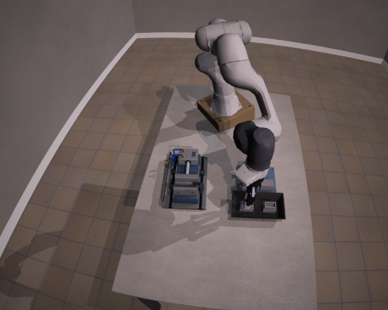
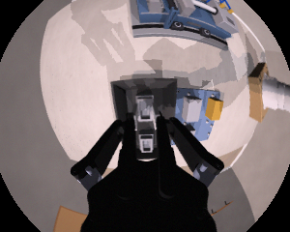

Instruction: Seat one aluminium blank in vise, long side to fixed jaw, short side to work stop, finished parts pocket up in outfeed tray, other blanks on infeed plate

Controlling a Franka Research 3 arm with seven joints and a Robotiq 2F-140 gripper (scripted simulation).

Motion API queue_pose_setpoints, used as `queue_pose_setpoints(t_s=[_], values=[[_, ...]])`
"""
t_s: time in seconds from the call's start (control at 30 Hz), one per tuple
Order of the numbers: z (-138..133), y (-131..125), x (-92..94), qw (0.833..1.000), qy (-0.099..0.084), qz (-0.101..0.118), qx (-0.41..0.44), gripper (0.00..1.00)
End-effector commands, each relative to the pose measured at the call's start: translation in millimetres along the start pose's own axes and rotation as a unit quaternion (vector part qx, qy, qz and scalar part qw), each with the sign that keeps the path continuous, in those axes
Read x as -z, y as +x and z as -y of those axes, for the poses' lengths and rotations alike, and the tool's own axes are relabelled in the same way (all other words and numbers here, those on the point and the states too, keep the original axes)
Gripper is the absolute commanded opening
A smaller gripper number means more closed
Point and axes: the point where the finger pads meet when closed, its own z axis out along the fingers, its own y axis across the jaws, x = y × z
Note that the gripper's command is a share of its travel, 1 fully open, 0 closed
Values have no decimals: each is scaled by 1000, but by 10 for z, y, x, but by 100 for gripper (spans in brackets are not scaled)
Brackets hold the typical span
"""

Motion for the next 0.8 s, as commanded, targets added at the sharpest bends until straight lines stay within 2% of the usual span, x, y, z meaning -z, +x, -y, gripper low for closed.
queue_pose_setpoints(t_s=[0.0,0.03,0.07,0.77], values=[[15,-4,5,1000,3,0,-1,0],[15,-4,5,1000,3,0,-1,0],[15,-4,5,1000,3,0,-1,40],[15,-4,5,1000,3,0,-1,40]])
